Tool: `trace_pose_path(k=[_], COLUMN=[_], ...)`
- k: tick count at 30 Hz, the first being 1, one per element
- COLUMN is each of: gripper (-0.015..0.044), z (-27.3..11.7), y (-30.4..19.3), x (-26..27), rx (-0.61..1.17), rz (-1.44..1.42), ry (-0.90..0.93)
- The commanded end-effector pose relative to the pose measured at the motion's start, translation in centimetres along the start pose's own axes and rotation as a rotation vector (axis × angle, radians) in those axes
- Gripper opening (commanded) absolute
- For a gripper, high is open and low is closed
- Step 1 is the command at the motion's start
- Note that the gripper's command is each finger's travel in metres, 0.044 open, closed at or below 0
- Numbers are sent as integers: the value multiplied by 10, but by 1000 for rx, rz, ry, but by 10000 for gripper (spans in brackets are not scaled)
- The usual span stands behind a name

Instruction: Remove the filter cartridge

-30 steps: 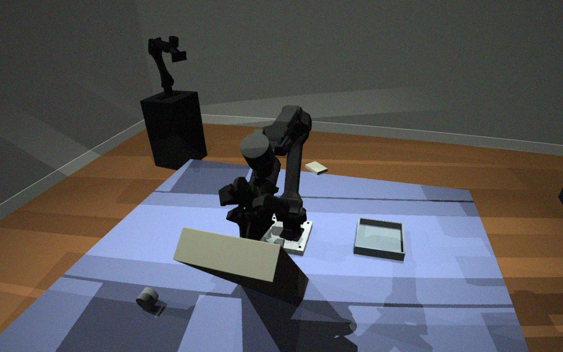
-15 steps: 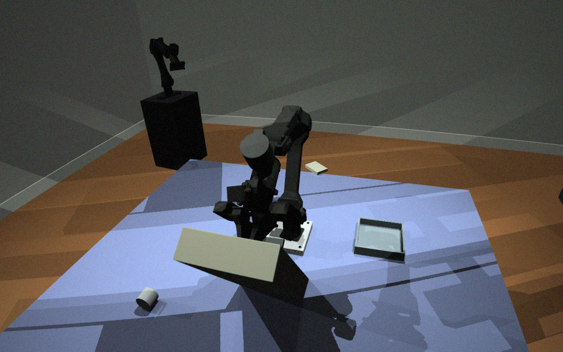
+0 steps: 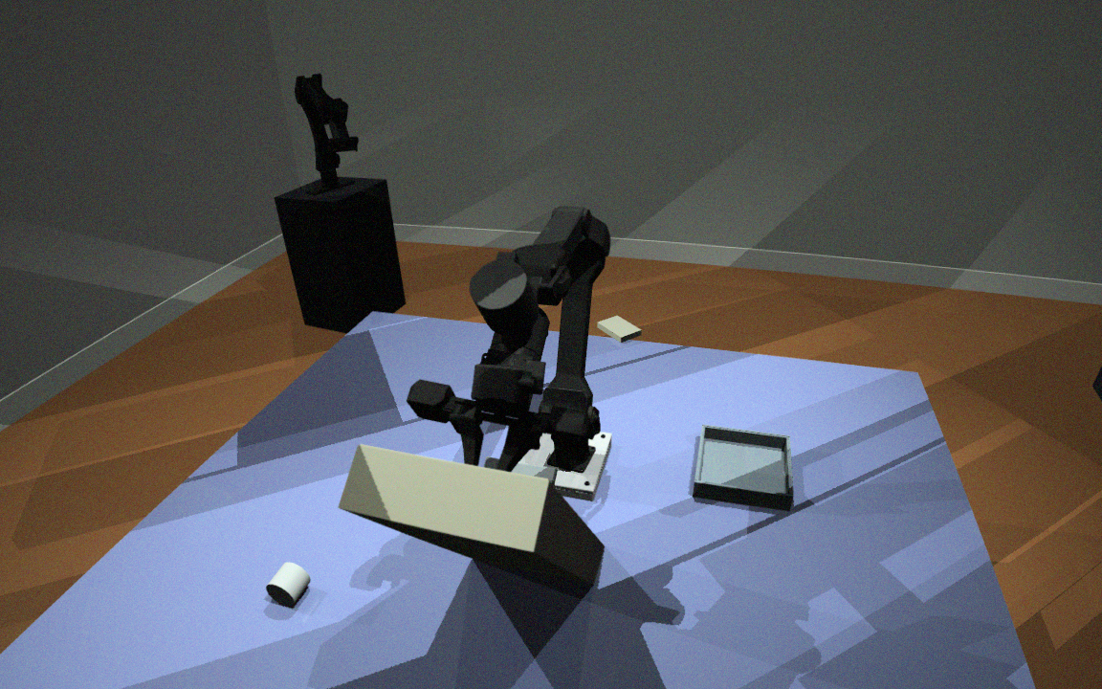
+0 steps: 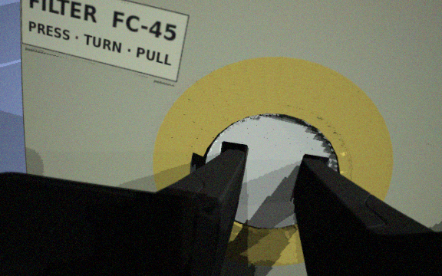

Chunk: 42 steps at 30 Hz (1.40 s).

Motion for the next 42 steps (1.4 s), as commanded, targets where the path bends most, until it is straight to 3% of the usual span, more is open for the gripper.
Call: trace_pose_path(k=[1, 42], gripper=[0, 0], z=[8, 8], y=[1, 1], x=[0, 0], rx=[1, 1], rz=[-75, 22], ry=[-1, -1])
Point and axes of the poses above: the point midway between the two fingers, 35 mm back from their tips, its own z axis out along the fingers, its own x axis across the jaws, y = z × x, the point moved 10 cm from there along -z, back along the fingers, and after that the axes turned 12 degrees about -z, right-handed, at the moved point
